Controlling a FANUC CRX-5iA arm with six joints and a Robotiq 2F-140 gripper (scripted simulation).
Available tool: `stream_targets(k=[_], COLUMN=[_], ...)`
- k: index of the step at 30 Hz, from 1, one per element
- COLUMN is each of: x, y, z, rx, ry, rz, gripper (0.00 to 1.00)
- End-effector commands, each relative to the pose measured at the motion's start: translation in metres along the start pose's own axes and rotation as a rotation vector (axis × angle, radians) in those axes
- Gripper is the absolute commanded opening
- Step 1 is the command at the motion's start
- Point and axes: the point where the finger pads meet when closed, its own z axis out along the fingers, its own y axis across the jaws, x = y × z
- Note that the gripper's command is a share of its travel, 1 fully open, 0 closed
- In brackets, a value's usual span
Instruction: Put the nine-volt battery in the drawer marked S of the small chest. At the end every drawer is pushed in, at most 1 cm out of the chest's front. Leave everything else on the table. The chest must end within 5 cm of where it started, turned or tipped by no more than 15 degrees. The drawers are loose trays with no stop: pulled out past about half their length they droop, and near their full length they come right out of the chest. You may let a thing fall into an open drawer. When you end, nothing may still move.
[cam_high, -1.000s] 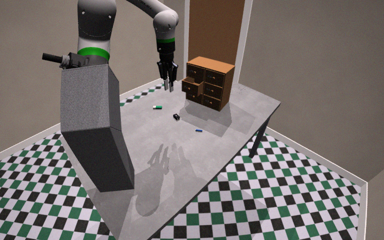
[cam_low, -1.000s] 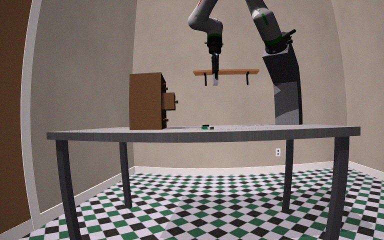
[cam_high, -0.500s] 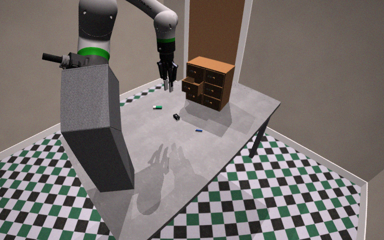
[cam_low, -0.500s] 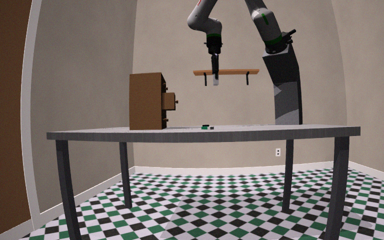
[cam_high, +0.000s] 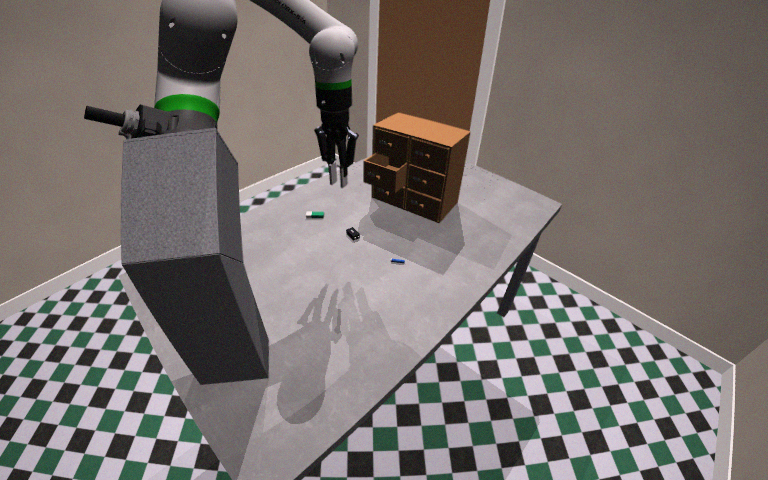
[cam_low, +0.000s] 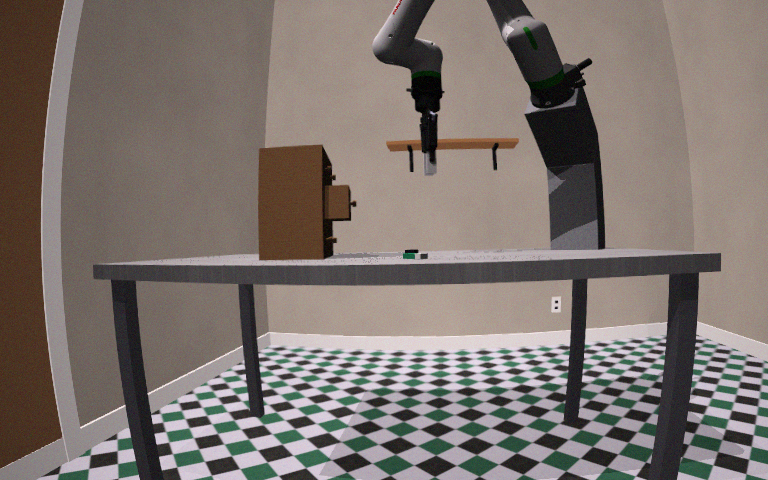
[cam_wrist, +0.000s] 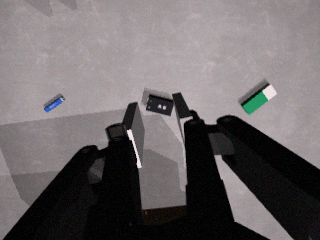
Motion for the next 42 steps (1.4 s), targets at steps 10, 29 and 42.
stream_targets(k=[10, 29, 42], x=[-0.012, -0.038, -0.052], y=[-0.002, -0.005, -0.007], z=[0.031, 0.103, 0.140], rx=[-0.005, -0.014, -0.018], ry=[-0.002, -0.002, -0.002], rz=[-0.223, -0.726, -0.985], gripper=[0.20, 0.20, 0.20])
